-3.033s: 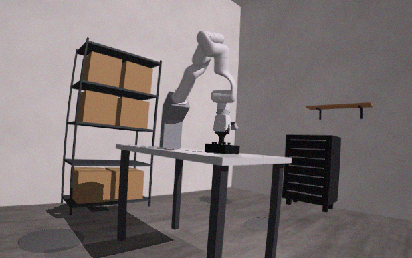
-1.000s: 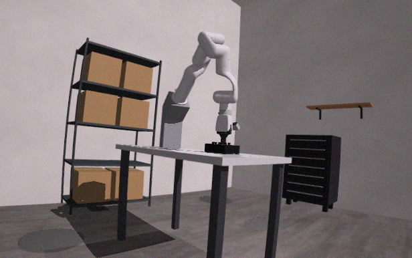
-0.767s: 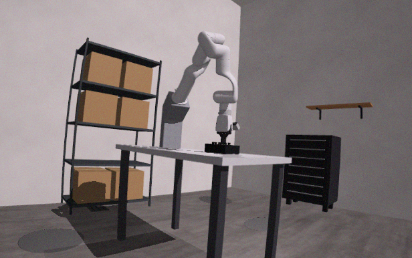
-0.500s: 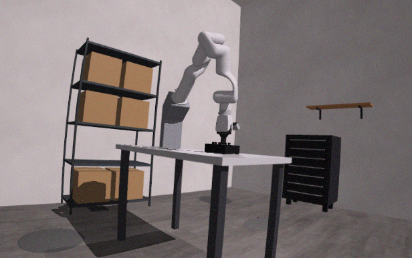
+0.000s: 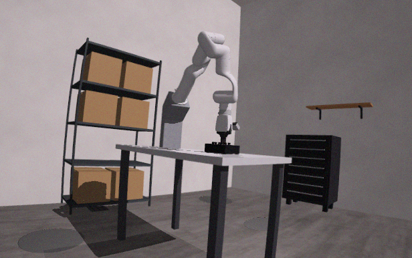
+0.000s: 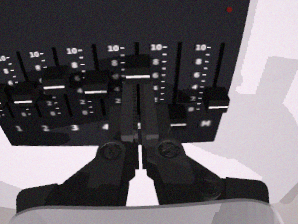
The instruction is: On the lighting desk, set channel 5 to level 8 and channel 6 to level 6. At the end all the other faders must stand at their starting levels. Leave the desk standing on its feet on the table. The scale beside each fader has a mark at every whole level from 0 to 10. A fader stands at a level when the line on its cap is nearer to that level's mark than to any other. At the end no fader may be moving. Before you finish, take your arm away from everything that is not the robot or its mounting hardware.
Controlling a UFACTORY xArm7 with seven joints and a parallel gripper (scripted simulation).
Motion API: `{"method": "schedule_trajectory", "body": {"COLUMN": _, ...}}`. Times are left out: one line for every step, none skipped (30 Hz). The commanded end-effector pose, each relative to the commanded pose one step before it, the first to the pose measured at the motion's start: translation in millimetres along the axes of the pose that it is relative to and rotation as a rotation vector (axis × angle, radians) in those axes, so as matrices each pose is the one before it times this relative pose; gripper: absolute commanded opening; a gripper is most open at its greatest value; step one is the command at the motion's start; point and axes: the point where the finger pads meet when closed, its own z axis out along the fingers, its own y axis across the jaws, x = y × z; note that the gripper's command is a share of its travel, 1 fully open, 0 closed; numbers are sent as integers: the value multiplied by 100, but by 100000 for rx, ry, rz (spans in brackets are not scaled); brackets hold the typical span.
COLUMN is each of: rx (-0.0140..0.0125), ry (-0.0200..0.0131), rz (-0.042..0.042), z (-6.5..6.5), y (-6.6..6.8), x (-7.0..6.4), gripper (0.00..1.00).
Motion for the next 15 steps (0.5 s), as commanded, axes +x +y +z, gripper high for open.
{"method": "schedule_trajectory", "body": {"rx": -135, "ry": 91, "rz": 41, "z": -40, "y": 70, "x": -170, "gripper": 0}}
{"method": "schedule_trajectory", "body": {"rx": 0, "ry": 0, "rz": 0, "z": 0, "y": 0, "x": -58, "gripper": 0}}
{"method": "schedule_trajectory", "body": {"rx": 0, "ry": 0, "rz": 0, "z": 0, "y": 0, "x": -52, "gripper": 0}}
{"method": "schedule_trajectory", "body": {"rx": 0, "ry": 0, "rz": 0, "z": 0, "y": 0, "x": -44, "gripper": 0}}
{"method": "schedule_trajectory", "body": {"rx": 0, "ry": 0, "rz": 0, "z": 0, "y": 0, "x": -35, "gripper": 0}}
{"method": "schedule_trajectory", "body": {"rx": 0, "ry": 0, "rz": 0, "z": 0, "y": 0, "x": -24, "gripper": 0}}
{"method": "schedule_trajectory", "body": {"rx": 0, "ry": 0, "rz": 0, "z": 0, "y": 0, "x": -14, "gripper": 0}}
{"method": "schedule_trajectory", "body": {"rx": 0, "ry": 0, "rz": 0, "z": 0, "y": 0, "x": -6, "gripper": 0}}
{"method": "schedule_trajectory", "body": {"rx": 0, "ry": 0, "rz": 0, "z": 0, "y": 0, "x": -1, "gripper": 0}}
{"method": "schedule_trajectory", "body": {"rx": 0, "ry": 0, "rz": 0, "z": 0, "y": 0, "x": 0, "gripper": 0}}
{"method": "schedule_trajectory", "body": {"rx": 0, "ry": 0, "rz": 0, "z": 0, "y": 0, "x": 0, "gripper": 0}}
{"method": "schedule_trajectory", "body": {"rx": 0, "ry": 0, "rz": 0, "z": -3, "y": 0, "x": 0, "gripper": 0}}
{"method": "schedule_trajectory", "body": {"rx": 0, "ry": 0, "rz": 0, "z": -18, "y": 0, "x": 0, "gripper": 0}}
{"method": "schedule_trajectory", "body": {"rx": -1, "ry": 0, "rz": 1, "z": -44, "y": 0, "x": 0, "gripper": 0}}
{"method": "schedule_trajectory", "body": {"rx": -2, "ry": 0, "rz": 1, "z": -78, "y": 1, "x": 0, "gripper": 0}}
